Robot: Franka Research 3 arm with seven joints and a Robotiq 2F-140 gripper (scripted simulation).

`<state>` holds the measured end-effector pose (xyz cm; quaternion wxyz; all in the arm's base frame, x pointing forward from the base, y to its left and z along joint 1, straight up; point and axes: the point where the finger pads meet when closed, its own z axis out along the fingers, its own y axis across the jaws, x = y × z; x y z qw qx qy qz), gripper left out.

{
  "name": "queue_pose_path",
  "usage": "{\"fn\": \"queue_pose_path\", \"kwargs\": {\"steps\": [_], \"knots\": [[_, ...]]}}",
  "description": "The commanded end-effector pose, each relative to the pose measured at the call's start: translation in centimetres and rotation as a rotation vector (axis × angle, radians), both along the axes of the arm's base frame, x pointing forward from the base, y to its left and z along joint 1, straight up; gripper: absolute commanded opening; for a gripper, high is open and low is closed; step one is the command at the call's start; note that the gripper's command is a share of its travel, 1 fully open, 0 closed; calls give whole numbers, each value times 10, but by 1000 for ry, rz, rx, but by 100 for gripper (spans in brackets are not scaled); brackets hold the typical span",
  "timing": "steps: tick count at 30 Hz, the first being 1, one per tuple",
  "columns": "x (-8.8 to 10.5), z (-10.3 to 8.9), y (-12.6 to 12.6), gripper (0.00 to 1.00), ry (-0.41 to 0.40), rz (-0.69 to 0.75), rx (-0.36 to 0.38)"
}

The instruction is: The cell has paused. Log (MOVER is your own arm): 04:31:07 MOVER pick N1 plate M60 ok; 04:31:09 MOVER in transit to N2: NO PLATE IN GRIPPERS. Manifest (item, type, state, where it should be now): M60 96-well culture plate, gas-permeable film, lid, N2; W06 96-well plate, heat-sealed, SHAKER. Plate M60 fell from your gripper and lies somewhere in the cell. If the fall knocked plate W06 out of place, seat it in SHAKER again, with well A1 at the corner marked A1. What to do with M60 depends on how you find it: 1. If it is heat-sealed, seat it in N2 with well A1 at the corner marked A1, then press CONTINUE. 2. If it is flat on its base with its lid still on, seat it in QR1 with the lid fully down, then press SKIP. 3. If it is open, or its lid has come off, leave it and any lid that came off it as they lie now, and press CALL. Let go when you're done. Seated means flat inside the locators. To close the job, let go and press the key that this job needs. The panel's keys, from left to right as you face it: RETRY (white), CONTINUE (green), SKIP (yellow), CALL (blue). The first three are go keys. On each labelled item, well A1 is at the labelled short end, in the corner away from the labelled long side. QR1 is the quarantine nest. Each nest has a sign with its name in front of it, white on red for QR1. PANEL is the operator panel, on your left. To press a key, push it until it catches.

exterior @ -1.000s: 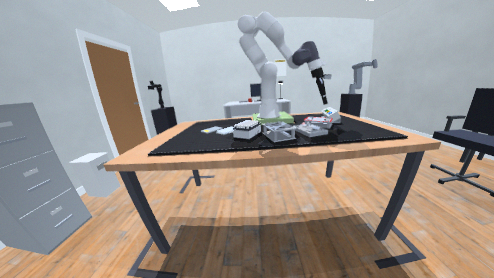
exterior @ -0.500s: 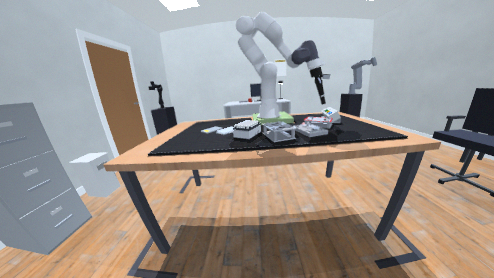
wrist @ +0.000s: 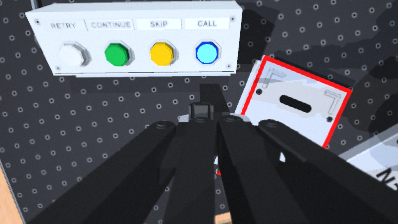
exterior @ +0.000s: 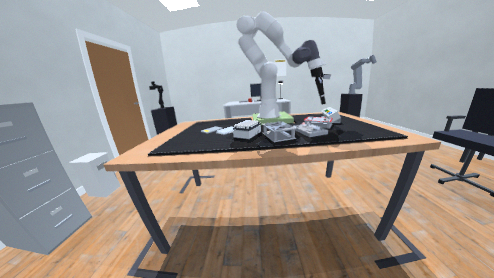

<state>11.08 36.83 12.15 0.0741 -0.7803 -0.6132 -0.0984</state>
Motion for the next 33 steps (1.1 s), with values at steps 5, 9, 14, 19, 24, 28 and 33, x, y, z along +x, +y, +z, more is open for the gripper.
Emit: {"fn": "queue_pose_path", "kwargs": {"steps": [5,9,14,19,24,28,33], "knots": [[1,0,0,10,6,3,-26],[1,0,1,10,9,3,-38],[1,0,3,10,14,2,-60],[2,0,5,10,20,2,-85],[2,1,7,10,24,2,-101],[2,1,8,10,29,2,-122],[3,1,10,10,35,2,-148]]}}
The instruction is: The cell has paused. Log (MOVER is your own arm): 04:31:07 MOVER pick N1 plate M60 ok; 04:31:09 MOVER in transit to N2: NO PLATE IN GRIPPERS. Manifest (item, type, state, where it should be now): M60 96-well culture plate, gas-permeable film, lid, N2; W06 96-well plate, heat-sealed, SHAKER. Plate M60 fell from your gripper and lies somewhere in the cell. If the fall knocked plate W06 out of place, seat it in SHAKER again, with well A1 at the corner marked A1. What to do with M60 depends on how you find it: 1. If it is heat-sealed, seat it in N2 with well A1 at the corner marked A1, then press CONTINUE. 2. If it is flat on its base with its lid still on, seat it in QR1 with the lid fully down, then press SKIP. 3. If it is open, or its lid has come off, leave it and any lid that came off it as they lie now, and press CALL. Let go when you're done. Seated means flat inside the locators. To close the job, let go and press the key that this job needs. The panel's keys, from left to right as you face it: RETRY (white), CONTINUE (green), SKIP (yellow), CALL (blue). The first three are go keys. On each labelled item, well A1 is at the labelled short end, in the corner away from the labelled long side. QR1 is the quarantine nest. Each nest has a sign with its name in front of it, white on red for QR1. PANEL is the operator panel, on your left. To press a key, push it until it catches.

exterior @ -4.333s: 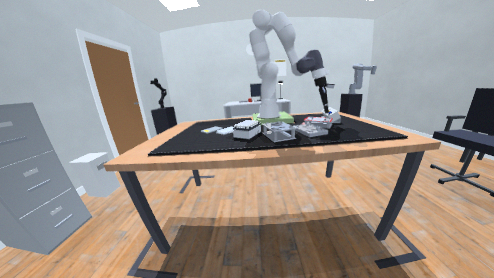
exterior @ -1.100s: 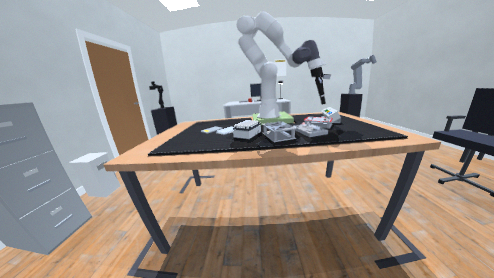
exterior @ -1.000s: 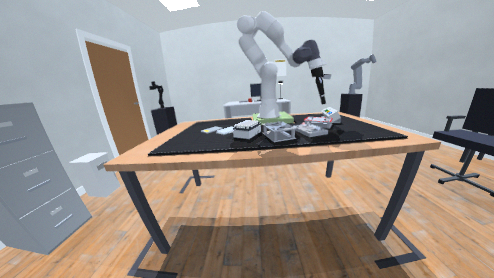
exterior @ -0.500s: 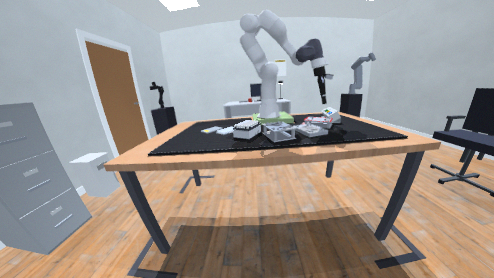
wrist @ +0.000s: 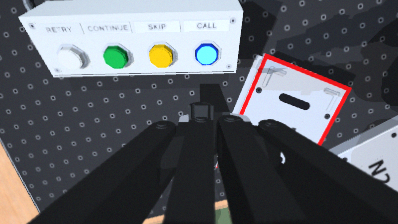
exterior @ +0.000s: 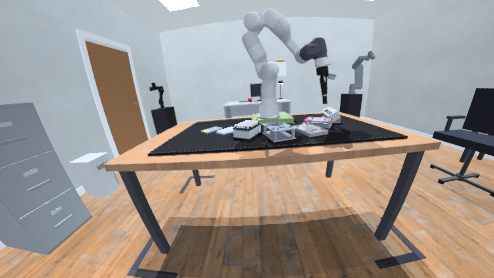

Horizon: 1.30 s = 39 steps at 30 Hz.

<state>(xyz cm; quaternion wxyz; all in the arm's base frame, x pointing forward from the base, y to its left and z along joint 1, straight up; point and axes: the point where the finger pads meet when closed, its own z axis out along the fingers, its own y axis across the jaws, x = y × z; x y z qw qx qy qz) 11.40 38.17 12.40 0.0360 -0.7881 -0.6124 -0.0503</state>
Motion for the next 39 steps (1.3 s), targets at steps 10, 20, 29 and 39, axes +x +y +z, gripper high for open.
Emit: {"fn": "queue_pose_path", "kwargs": {"steps": [10,20,29,39], "knots": [[1,-1,0,10,15,13,-66],[1,0,3,10,24,13,-100],[1,0,4,10,28,13,-114],[2,0,5,10,29,13,-121]]}}
